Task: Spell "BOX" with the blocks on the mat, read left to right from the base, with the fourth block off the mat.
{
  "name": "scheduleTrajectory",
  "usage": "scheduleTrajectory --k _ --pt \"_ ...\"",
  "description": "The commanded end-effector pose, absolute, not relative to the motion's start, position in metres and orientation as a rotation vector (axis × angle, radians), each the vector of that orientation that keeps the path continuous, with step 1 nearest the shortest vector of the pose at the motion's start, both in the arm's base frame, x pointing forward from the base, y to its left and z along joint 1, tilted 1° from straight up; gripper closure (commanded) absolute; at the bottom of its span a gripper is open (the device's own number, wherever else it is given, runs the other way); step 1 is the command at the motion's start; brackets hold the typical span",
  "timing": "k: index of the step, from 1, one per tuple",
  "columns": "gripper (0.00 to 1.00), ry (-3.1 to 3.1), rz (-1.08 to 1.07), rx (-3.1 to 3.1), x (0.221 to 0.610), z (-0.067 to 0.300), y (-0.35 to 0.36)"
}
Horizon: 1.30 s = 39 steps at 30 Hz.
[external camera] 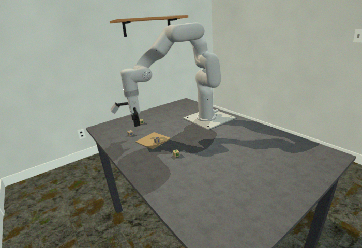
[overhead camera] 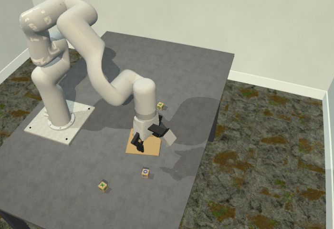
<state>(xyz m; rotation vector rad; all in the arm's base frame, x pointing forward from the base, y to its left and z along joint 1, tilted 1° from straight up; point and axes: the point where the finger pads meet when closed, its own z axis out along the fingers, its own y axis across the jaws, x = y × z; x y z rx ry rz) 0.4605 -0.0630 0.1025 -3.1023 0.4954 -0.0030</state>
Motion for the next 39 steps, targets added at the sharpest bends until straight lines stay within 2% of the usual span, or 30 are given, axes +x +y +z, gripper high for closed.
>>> scheduleTrajectory --k 1,39 --pt "0.00 0.678 -0.007 -3.067 0.464 0.103 -0.071" --pt "0.00 1.811 -0.006 -2.565 0.474 0.098 -0.127"
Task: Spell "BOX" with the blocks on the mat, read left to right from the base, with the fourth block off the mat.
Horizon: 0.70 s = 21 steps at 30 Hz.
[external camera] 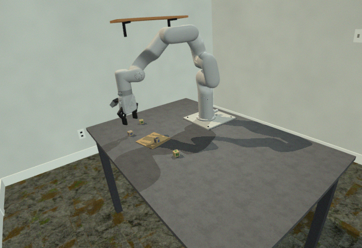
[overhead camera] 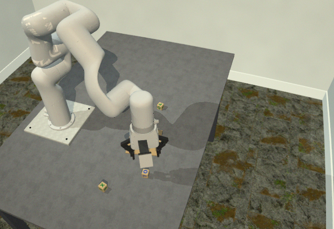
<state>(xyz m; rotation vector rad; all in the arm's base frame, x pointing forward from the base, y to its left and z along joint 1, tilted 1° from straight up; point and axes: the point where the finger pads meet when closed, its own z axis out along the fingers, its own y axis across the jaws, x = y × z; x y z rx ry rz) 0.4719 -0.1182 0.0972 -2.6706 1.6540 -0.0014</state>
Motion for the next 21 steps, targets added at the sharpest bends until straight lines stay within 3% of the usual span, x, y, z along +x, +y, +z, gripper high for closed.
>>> scheduleTrajectory --k 1,19,20,21 --pt "0.00 1.835 -0.005 -2.548 0.475 0.098 -0.128" --pt "0.00 2.100 -0.005 -2.334 0.476 0.096 -0.144" --pt "0.37 2.100 -0.005 -2.334 0.476 0.096 -0.144" --pt "0.37 2.100 -0.005 -2.334 0.476 0.096 -0.144"
